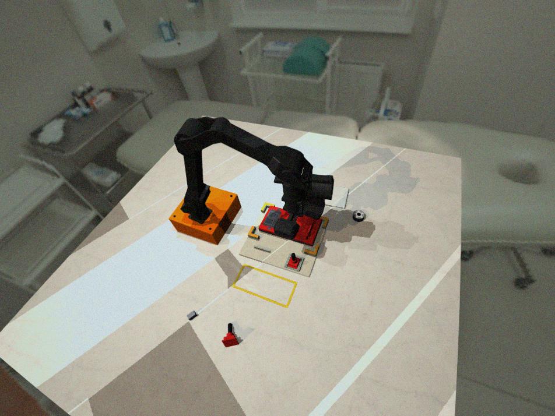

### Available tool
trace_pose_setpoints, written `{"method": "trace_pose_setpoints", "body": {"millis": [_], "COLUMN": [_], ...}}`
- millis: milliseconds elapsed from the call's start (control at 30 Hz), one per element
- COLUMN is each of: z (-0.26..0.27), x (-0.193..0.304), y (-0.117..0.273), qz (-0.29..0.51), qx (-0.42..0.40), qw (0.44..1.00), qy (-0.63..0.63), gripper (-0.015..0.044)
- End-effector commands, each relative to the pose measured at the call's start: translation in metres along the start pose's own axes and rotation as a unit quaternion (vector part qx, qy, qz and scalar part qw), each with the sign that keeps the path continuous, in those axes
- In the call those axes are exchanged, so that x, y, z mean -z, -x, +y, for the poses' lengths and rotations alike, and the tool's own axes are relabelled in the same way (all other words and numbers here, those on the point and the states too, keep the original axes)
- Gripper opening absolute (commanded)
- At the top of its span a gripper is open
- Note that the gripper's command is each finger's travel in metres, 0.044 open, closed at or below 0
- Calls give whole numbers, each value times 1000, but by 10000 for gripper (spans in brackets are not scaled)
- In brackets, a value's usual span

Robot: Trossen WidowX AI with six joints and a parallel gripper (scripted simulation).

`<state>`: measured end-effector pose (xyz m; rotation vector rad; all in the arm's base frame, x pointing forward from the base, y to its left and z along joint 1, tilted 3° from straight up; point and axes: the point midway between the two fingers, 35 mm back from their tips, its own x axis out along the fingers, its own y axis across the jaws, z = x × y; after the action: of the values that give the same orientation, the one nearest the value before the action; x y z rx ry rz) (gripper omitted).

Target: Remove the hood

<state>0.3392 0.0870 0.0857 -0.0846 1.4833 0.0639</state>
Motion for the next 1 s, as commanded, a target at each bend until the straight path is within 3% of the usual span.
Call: {"method": "trace_pose_setpoints", "body": {"millis": [0, 967], "z": [-15, -144], "x": [2, 26], "y": [-1, 5], "qz": [3, 2], "qx": [-4, 3], "qw": [1000, 1000], "qy": [-2, 1], "gripper": [0, 0]}}
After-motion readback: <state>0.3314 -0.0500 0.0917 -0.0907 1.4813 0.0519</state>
